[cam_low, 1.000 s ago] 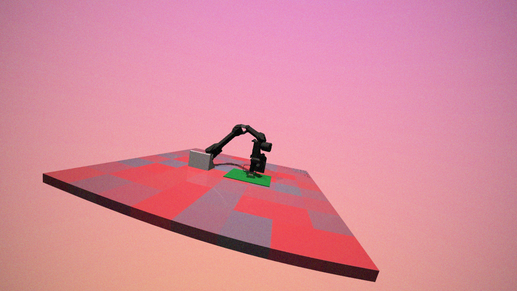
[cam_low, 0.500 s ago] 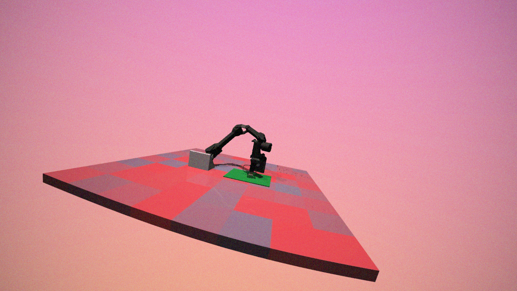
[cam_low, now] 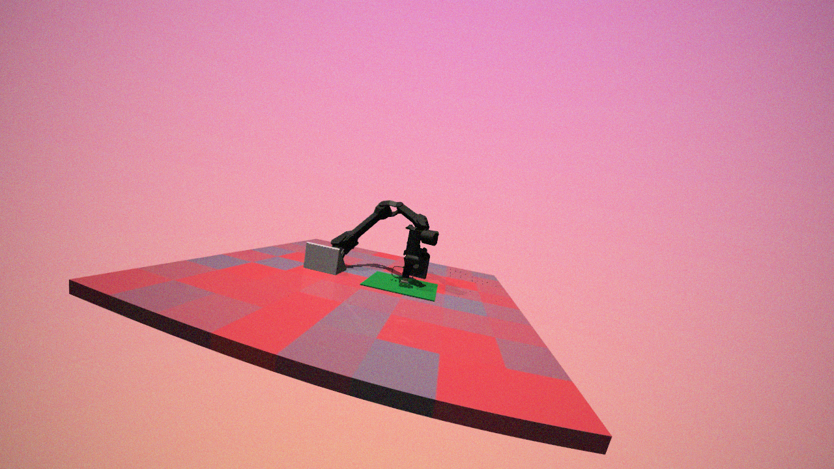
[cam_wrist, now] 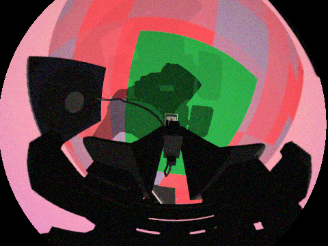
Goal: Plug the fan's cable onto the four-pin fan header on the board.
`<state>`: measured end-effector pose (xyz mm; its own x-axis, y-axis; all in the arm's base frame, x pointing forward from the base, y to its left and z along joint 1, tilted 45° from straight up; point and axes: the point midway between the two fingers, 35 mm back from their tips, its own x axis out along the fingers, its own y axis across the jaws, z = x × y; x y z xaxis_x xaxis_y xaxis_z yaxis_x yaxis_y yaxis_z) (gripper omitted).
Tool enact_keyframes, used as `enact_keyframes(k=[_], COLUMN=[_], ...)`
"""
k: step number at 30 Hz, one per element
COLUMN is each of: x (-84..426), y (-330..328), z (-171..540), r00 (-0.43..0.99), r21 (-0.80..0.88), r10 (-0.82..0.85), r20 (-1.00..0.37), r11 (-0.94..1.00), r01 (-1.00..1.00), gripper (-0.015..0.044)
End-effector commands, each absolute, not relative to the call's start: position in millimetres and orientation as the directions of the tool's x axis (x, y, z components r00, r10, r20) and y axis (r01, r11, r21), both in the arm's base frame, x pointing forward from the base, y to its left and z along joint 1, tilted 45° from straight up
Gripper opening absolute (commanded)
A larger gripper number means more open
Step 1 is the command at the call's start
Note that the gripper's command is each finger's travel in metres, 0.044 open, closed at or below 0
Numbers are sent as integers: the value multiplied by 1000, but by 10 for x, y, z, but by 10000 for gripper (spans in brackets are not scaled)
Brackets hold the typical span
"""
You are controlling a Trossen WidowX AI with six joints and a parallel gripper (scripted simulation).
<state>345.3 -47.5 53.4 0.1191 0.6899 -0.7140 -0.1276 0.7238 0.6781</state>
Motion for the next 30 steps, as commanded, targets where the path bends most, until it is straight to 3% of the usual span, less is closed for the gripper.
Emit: enact_keyframes(k=[1,30], x=[3459,3472], y=[-459,-391], z=[530,464], r00=[122,122], r21=[682,683], r10=[694,694], r20=[-710,-710], r11=[720,720], r01=[-124,-125], gripper=[0,0])
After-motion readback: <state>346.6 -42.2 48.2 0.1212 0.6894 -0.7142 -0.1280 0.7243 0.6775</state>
